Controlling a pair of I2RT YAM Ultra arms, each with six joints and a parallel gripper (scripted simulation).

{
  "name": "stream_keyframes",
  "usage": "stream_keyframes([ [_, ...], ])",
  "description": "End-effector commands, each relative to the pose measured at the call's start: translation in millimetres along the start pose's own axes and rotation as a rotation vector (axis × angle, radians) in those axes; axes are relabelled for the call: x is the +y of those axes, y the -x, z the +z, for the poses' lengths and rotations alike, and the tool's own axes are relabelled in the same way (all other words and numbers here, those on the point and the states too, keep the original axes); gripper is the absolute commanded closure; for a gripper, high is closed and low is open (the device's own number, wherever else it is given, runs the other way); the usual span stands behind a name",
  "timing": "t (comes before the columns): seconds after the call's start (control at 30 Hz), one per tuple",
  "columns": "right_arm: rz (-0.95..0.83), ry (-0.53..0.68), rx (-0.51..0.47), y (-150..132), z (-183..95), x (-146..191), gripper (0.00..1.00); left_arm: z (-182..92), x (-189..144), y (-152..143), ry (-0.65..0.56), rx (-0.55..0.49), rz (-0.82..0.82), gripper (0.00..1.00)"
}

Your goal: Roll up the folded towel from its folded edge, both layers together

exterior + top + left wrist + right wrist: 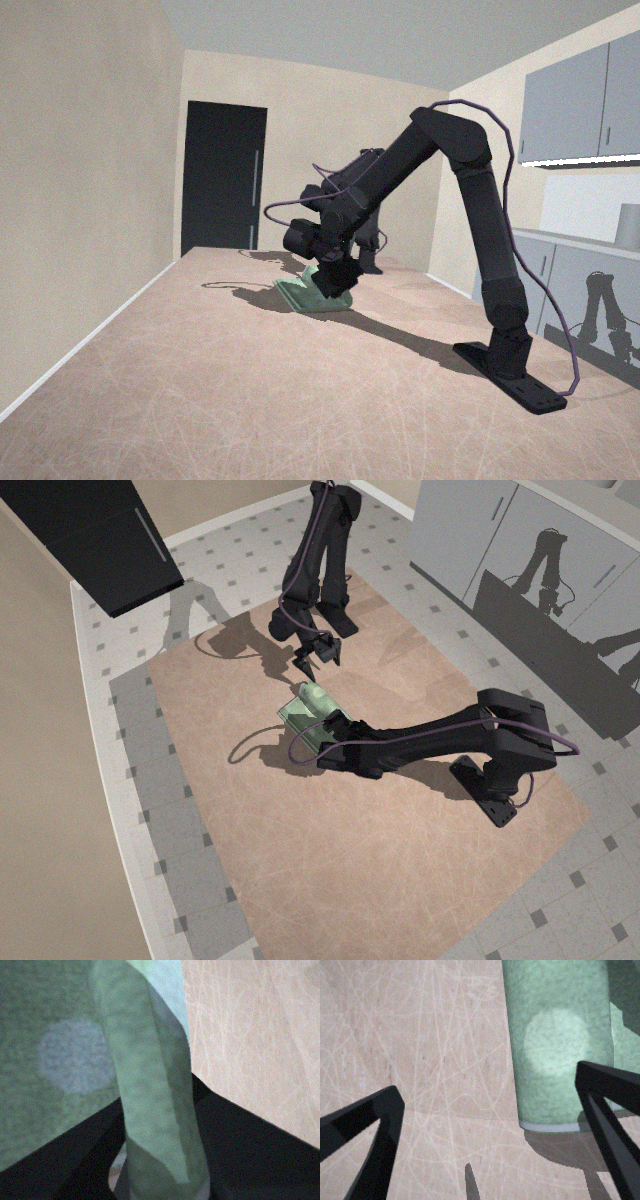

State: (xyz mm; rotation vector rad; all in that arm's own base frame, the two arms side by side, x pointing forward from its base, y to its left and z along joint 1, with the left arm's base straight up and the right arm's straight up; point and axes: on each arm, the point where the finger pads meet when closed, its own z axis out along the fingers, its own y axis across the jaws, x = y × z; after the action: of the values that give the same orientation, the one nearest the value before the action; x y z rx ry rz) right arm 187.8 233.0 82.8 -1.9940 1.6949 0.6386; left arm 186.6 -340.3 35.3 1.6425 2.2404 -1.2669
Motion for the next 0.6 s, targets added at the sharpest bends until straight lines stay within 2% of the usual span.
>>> stream_keyframes([
  [0.0,-0.095,-0.234,-0.030,13.4,0.9,-17.1,0.04,-0.7,-10.6,3.3,-0.120,0.008,-0.047,0.78],
  [0.13,-0.135,-0.287,-0.032,16.1,1.5,-14.4,0.03,-1.1,-10.9,3.5,-0.158,0.009,-0.079,0.78],
  [0.4,-0.145,-0.283,-0.034,16.1,0.6,-18.0,0.02,-0.2,-10.1,2.9,-0.172,0.010,-0.090,0.78],
  [0.57,-0.193,-0.246,-0.046,15.7,-5.4,-39.7,0.02,5.7,-5.1,-1.7,-0.172,0.010,-0.090,0.78],
])
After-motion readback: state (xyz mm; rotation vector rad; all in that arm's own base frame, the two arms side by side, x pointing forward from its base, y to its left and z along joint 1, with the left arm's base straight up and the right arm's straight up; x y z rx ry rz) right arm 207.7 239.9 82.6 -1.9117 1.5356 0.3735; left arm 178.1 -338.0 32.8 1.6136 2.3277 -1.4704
